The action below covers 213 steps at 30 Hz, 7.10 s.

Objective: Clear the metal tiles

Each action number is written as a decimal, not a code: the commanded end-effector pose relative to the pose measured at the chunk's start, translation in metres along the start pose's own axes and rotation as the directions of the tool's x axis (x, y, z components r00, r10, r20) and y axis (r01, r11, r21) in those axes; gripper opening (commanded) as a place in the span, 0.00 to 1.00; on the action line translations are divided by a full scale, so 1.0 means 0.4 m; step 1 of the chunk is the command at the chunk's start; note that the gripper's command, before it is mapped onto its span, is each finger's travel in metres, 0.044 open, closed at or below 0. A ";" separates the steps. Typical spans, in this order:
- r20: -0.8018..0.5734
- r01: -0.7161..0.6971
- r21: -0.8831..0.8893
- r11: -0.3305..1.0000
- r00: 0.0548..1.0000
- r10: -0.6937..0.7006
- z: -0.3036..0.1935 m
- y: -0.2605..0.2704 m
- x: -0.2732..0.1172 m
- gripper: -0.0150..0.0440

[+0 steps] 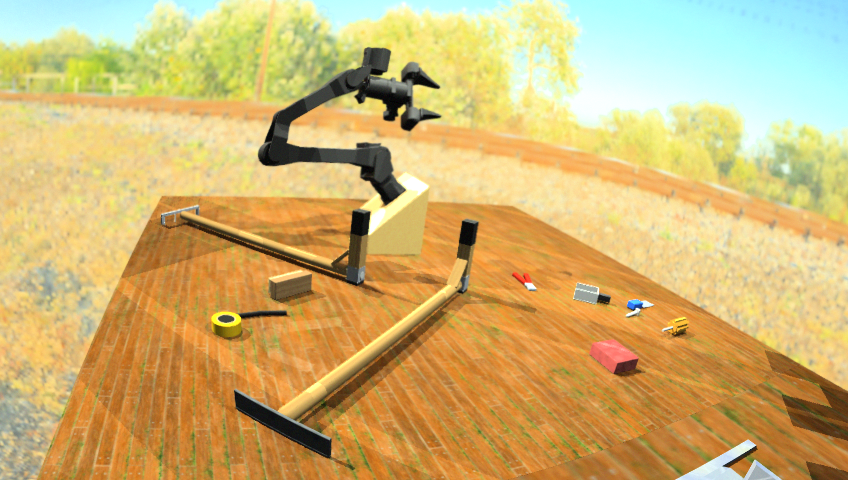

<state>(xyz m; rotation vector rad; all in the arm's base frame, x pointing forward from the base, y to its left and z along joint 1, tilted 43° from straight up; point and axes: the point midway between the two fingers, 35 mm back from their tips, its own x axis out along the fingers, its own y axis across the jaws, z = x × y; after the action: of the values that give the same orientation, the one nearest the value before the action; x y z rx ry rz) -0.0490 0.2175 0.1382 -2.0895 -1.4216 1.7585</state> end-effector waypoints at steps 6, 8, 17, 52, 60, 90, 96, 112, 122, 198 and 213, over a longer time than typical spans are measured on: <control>-0.018 0.018 0.002 1.000 1.000 -0.018 -0.035 -0.039 0.005 1.00; -0.066 0.034 0.022 0.999 0.997 -0.033 -0.059 -0.050 0.009 1.00; -0.304 0.130 0.115 0.985 0.948 -0.089 -0.180 -0.094 0.010 1.00; -0.940 0.652 0.271 0.709 0.336 0.051 -0.550 -0.081 -0.196 1.00; -0.973 0.768 0.228 0.598 0.167 0.157 -0.589 -0.038 -0.265 1.00; -0.734 0.972 -0.193 0.134 -0.234 0.638 -0.566 0.189 -0.454 1.00; -0.654 0.954 -0.294 0.058 -0.245 0.715 -0.542 0.231 -0.467 1.00; -0.657 0.955 -0.294 0.051 -0.241 0.714 -0.538 0.230 -0.467 1.00; -0.657 0.955 -0.294 0.051 -0.241 0.714 -0.538 0.230 -0.467 1.00; -0.571 0.282 0.217 0.935 0.813 -0.112 -0.315 -0.113 -0.027 1.00; -0.199 0.088 0.085 0.992 0.978 -0.070 -0.119 -0.064 0.012 1.00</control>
<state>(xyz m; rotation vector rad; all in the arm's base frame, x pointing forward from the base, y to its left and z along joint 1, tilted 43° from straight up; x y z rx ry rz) -0.0179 0.2660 0.1707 -2.0584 -1.2775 1.4412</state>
